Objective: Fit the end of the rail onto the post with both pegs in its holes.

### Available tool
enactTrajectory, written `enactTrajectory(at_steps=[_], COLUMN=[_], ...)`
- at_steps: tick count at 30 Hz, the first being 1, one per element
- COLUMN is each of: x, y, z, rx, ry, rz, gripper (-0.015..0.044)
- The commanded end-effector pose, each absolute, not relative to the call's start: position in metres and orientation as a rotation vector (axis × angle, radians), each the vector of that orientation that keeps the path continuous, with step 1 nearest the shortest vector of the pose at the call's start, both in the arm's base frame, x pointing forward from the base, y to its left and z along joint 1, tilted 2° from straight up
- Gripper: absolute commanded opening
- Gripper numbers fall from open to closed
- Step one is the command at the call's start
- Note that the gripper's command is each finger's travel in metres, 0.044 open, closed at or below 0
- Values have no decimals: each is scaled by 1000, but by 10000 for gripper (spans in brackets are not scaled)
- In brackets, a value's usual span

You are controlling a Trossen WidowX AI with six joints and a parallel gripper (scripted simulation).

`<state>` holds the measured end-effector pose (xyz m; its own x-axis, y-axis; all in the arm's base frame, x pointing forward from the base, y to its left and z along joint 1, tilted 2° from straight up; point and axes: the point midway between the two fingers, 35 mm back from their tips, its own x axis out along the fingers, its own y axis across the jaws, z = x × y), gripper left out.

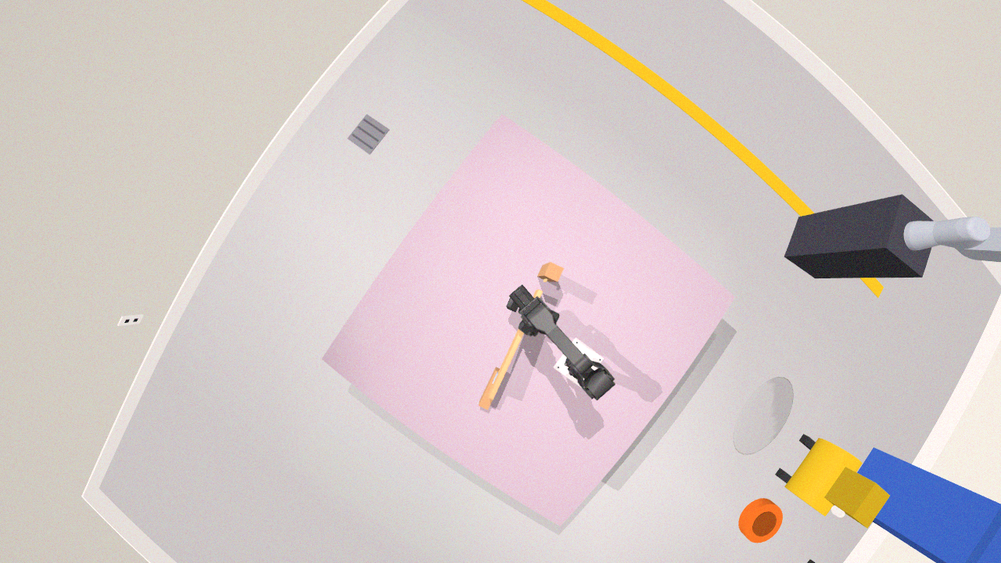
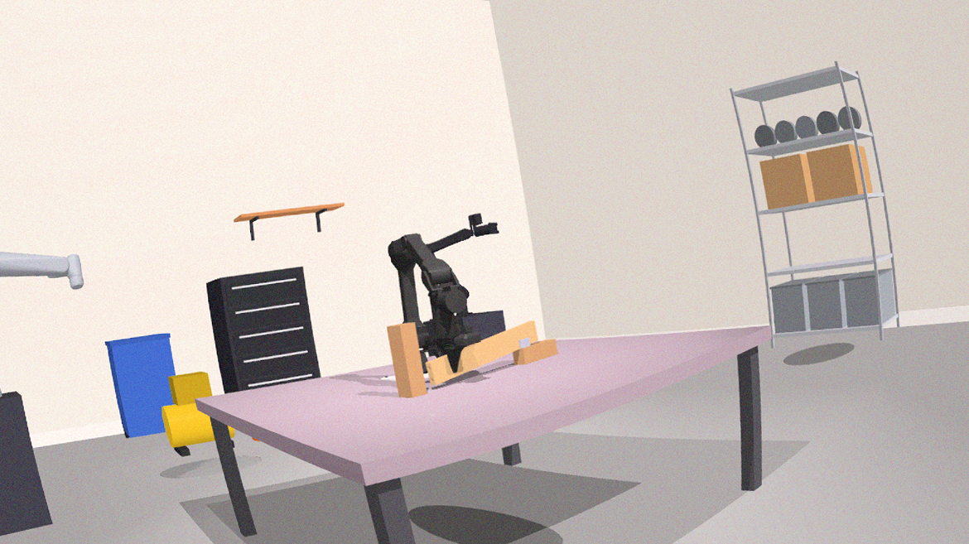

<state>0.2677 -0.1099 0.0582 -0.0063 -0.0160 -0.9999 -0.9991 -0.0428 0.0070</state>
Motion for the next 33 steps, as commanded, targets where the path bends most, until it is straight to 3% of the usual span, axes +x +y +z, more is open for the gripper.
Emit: enactTrajectory(at_steps=[1, 33], x=[269, 270], y=[-109, -109], z=[62, 78], rx=[-1248, -1248], ry=[1198, 1198], rz=[1236, 1236], gripper=[0, 0])
